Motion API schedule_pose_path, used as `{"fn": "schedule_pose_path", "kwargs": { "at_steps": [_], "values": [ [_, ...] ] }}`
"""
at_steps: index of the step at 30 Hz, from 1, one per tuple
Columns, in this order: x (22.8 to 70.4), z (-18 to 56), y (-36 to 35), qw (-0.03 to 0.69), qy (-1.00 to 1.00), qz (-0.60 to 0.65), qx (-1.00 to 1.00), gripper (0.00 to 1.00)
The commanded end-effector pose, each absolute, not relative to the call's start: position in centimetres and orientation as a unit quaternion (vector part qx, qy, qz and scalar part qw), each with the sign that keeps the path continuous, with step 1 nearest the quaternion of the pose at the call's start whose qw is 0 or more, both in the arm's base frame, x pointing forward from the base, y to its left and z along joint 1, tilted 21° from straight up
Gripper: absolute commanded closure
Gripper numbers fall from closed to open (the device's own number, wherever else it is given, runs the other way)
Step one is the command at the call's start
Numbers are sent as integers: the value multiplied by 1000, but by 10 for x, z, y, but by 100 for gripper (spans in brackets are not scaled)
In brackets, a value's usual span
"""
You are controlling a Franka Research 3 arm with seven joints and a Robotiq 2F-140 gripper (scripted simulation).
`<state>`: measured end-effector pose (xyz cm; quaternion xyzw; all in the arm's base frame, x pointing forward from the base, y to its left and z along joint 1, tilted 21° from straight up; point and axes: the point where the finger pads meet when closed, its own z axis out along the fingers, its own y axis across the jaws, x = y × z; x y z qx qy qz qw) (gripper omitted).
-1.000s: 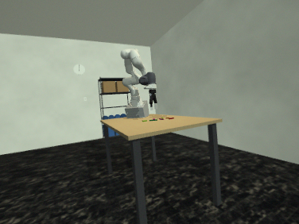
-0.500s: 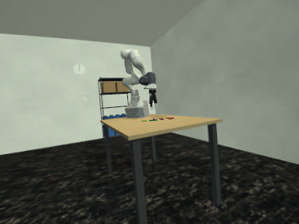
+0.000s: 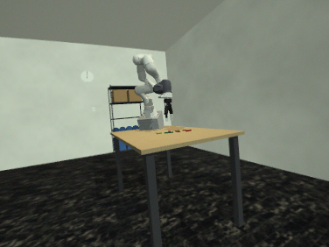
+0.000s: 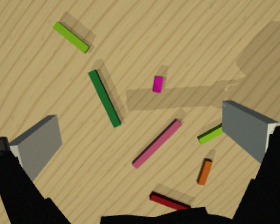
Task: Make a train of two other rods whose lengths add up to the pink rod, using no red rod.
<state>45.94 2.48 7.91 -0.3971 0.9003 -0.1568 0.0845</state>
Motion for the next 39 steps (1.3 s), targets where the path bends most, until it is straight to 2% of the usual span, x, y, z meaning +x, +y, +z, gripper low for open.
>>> {"fn": "schedule_pose_path", "kwargs": {
  "at_steps": [1,35,39],
  "values": [
    [460,80,25,86,901,-158,-395,0],
    [460,80,25,86,901,-158,-395,0],
    [464,76,5,100,933,-150,-312,0]
  ]
}}
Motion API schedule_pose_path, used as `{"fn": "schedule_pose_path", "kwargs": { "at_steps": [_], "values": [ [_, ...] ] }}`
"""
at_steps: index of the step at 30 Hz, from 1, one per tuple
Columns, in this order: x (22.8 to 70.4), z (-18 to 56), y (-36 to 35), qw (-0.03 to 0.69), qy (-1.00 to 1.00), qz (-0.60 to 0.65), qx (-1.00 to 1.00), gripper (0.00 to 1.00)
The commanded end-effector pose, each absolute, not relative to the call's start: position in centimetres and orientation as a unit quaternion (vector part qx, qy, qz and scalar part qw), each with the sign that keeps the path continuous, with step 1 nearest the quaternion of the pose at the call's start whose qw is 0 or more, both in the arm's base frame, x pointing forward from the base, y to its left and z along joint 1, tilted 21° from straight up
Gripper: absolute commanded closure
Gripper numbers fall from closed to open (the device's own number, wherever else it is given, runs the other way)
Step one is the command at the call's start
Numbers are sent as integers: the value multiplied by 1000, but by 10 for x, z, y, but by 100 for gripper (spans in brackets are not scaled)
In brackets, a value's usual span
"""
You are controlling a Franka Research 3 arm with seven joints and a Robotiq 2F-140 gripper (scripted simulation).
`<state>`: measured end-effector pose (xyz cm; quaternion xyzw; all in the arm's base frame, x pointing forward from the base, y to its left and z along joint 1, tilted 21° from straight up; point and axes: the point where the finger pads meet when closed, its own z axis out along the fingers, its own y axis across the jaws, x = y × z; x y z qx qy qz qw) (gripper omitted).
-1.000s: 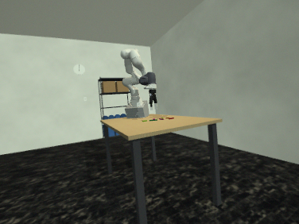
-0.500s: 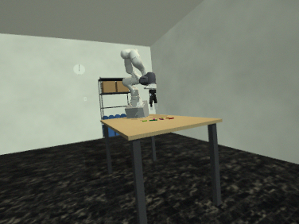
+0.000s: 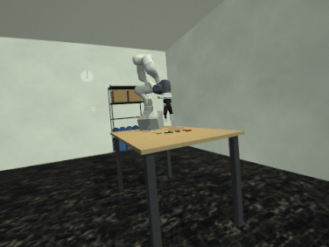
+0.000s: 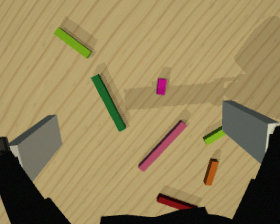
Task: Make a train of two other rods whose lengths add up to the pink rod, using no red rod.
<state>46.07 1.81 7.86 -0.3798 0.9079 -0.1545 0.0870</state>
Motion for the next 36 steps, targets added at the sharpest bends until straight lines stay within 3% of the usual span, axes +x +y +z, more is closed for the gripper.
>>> {"fn": "schedule_pose_path", "kwargs": {
  "at_steps": [1,36],
  "values": [
    [464,76,5,100,933,-150,-312,0],
    [471,63,-62,140,984,-112,-20,0]
  ]
}}
